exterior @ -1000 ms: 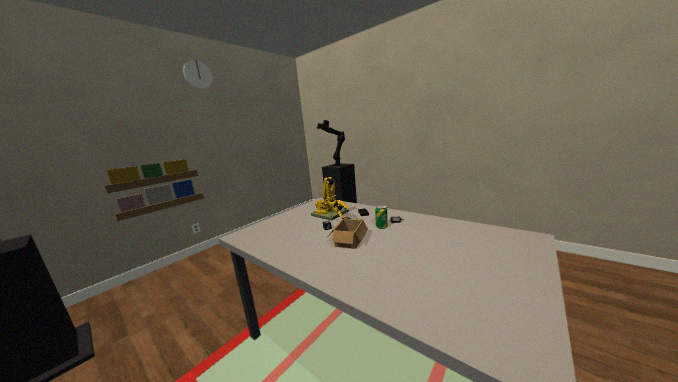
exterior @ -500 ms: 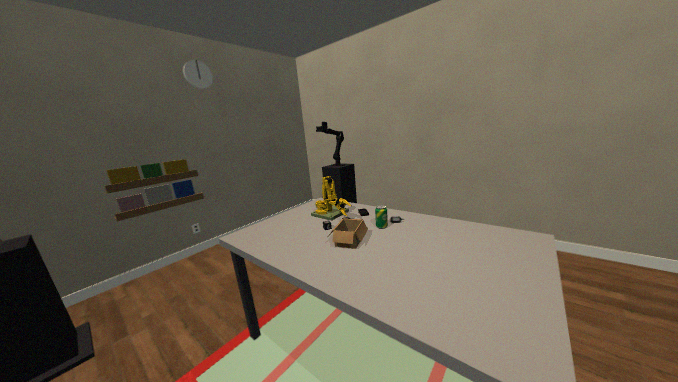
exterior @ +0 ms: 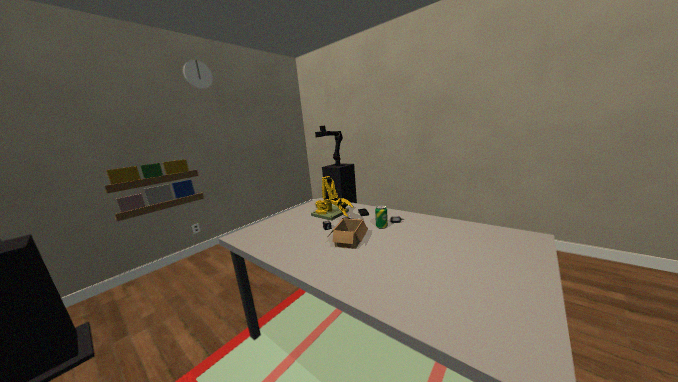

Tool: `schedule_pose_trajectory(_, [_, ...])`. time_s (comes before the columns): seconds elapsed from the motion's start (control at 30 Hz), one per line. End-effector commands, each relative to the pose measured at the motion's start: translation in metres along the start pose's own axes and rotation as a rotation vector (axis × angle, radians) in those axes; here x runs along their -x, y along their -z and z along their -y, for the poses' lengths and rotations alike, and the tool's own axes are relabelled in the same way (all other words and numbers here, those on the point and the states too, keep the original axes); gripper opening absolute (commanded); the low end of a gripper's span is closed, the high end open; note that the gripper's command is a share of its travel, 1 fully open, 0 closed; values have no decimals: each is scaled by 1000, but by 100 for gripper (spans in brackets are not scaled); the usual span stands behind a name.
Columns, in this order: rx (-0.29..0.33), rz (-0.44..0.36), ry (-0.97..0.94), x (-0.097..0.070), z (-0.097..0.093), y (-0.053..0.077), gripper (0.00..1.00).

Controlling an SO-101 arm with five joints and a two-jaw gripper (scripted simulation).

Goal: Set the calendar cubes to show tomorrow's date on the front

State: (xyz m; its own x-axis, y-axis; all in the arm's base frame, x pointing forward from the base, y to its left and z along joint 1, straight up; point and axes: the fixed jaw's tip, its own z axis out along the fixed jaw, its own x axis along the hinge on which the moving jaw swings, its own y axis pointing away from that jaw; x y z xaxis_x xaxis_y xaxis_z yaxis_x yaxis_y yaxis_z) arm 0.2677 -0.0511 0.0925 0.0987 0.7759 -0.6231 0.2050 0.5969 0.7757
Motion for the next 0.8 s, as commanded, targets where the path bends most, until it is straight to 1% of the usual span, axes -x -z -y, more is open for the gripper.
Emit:
schedule_pose_trajectory(0.0, [-115, -127, 114, 0, -3, -14, 35])
schedule_pose_trajectory(0.27, [-130, -154, 156, 1, -5, -14, 35])
schedule_pose_trajectory(0.3, [-141, -166, 174, 1, -5, -15, 35])
schedule_pose_trajectory(0.77, [-175, -231, 257, 4, -8, -8, 35])
